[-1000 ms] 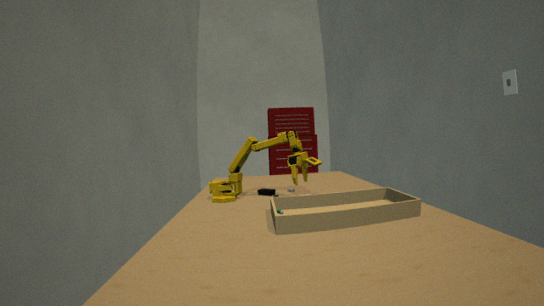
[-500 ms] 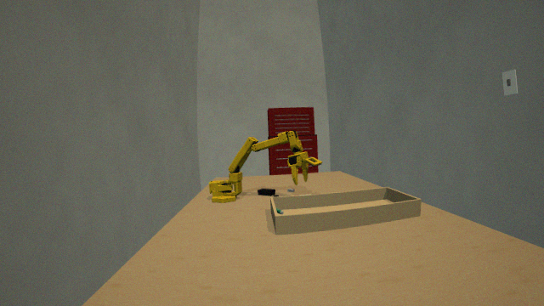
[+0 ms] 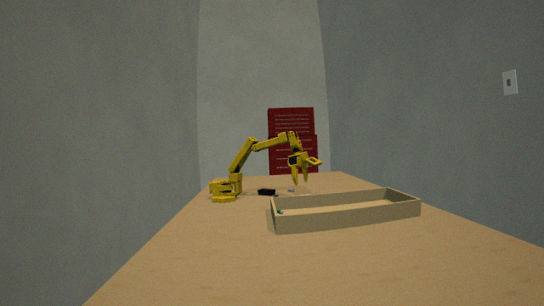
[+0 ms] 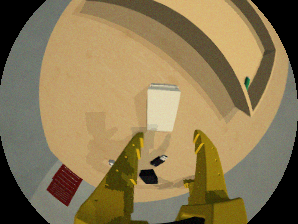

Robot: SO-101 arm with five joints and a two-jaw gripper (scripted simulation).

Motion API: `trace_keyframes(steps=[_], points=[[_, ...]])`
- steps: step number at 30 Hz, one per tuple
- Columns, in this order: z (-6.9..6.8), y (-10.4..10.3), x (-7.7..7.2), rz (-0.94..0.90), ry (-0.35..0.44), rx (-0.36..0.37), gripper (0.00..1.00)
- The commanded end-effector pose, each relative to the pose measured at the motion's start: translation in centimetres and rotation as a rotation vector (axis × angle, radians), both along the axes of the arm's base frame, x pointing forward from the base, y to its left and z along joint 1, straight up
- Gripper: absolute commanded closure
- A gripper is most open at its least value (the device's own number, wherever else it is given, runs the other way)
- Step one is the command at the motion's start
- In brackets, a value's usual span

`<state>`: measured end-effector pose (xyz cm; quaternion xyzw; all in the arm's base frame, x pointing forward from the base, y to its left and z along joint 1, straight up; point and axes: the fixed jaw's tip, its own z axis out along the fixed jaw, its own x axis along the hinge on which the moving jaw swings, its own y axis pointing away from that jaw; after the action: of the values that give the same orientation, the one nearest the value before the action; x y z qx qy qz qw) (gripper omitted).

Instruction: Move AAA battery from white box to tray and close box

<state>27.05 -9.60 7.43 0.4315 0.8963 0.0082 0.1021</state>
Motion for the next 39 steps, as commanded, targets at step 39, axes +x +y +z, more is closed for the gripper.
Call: trace_keyframes(steps=[39], points=[[0.35,0.45,0.81,-0.004,-0.034,-0.005,0.72]])
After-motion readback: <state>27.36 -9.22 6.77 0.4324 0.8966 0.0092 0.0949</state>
